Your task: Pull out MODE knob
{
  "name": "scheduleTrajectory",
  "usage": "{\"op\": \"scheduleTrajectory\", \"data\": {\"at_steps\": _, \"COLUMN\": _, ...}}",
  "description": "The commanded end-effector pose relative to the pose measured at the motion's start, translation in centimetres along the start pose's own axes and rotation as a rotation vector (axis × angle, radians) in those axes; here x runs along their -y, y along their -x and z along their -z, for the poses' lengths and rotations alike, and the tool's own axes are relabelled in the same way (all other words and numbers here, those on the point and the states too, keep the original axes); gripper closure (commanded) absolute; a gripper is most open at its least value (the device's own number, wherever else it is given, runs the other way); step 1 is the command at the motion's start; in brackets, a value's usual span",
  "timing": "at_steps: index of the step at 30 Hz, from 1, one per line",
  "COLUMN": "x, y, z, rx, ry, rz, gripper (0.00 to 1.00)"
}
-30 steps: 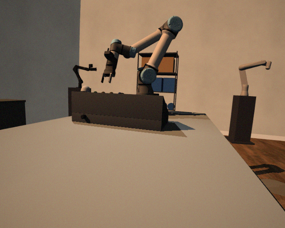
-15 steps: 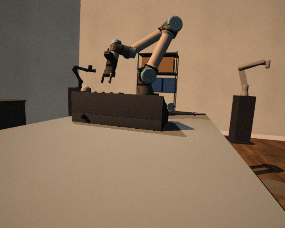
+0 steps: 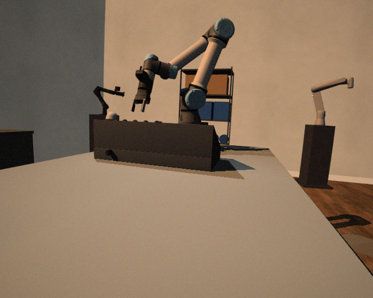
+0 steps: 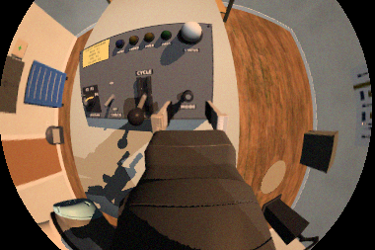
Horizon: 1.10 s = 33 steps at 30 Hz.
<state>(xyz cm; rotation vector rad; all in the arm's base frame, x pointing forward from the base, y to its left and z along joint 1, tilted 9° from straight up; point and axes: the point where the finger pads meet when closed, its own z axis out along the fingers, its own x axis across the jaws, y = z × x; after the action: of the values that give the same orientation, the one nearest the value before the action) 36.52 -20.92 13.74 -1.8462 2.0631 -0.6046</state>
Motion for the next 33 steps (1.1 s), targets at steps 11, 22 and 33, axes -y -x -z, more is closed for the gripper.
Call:
{"op": "scheduleTrajectory", "data": {"at_steps": 11, "x": 0.0, "y": 0.0, "z": -3.9, "rx": -0.001, "ry": -0.001, "rz": 0.000, "gripper": 0.00}}
{"op": "scheduleTrajectory", "data": {"at_steps": 22, "x": 0.1, "y": 0.0, "z": -6.6, "rx": -0.001, "ry": -0.001, "rz": 0.000, "gripper": 0.00}}
{"op": "scheduleTrajectory", "data": {"at_steps": 33, "x": 0.1, "y": 0.0, "z": -9.0, "rx": -0.001, "ry": -0.001, "rz": 0.000, "gripper": 0.00}}
